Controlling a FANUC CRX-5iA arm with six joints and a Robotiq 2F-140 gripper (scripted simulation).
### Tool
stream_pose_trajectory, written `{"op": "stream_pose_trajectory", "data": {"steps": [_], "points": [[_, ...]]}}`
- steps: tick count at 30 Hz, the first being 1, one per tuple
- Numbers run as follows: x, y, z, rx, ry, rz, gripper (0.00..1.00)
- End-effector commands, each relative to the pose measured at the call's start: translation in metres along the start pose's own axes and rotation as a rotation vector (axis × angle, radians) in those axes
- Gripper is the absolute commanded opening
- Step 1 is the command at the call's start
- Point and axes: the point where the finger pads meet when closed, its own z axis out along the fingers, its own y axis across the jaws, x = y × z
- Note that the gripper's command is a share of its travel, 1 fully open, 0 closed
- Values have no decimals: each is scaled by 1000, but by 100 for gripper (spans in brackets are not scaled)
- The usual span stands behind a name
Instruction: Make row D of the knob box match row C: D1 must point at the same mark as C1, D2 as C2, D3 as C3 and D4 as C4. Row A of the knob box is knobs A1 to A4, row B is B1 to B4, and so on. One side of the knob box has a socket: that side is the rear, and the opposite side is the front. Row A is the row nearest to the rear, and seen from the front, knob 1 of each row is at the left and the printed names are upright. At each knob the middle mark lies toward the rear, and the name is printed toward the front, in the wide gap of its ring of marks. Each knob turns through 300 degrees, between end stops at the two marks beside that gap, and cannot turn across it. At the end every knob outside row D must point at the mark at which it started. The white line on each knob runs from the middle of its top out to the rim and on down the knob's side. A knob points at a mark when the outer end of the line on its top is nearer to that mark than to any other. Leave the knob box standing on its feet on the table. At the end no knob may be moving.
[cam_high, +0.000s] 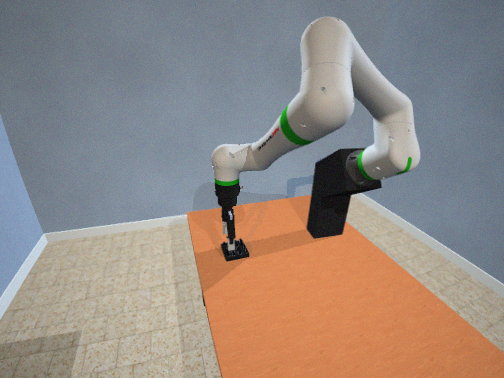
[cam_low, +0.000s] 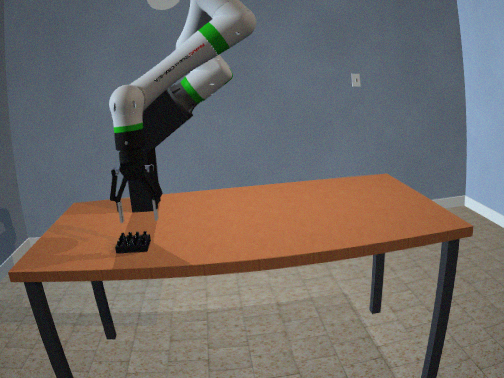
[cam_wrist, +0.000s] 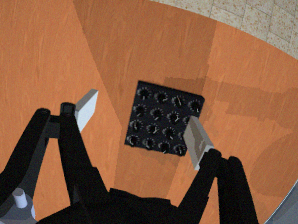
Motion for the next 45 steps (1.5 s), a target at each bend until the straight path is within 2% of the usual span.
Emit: {"op": "stream_pose_trajectory", "data": {"steps": [1,45], "points": [[1,0,0,0,-1,-2,12],[1,0,4,0,-1,-2,12]]}}
